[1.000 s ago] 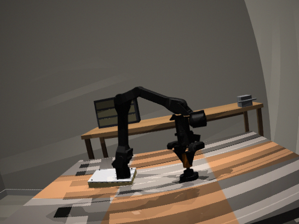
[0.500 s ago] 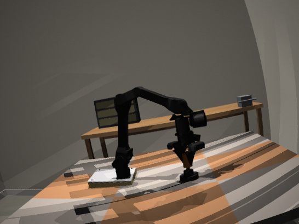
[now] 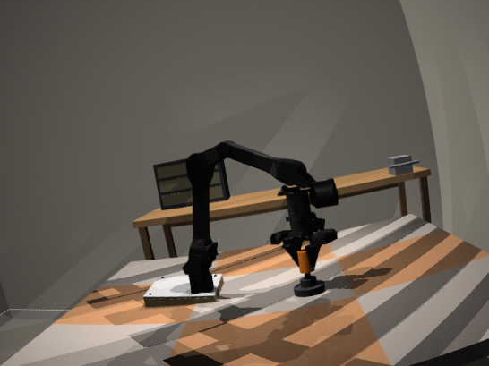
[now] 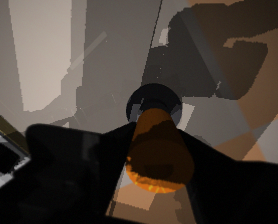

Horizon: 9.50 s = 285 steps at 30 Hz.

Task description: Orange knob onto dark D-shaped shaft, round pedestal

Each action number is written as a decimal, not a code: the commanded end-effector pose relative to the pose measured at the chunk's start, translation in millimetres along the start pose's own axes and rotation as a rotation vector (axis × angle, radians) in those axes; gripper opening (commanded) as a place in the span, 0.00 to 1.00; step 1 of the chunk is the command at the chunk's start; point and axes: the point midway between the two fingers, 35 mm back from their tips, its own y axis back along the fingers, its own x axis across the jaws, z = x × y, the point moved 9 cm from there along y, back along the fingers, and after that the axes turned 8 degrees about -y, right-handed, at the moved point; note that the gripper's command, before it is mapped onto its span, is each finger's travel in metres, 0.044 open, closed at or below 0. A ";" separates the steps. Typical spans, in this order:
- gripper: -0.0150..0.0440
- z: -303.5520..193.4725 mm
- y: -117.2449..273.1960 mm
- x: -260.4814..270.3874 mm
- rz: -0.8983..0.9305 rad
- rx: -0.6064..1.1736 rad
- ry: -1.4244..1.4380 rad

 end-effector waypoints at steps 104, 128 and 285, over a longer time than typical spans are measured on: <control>0.25 0.6 -3.4 -0.3 0.001 -0.006 0.474; 0.25 0.0 0.0 0.9 0.000 -0.006 0.683; 0.25 -0.2 1.9 0.5 -0.002 -0.006 1.436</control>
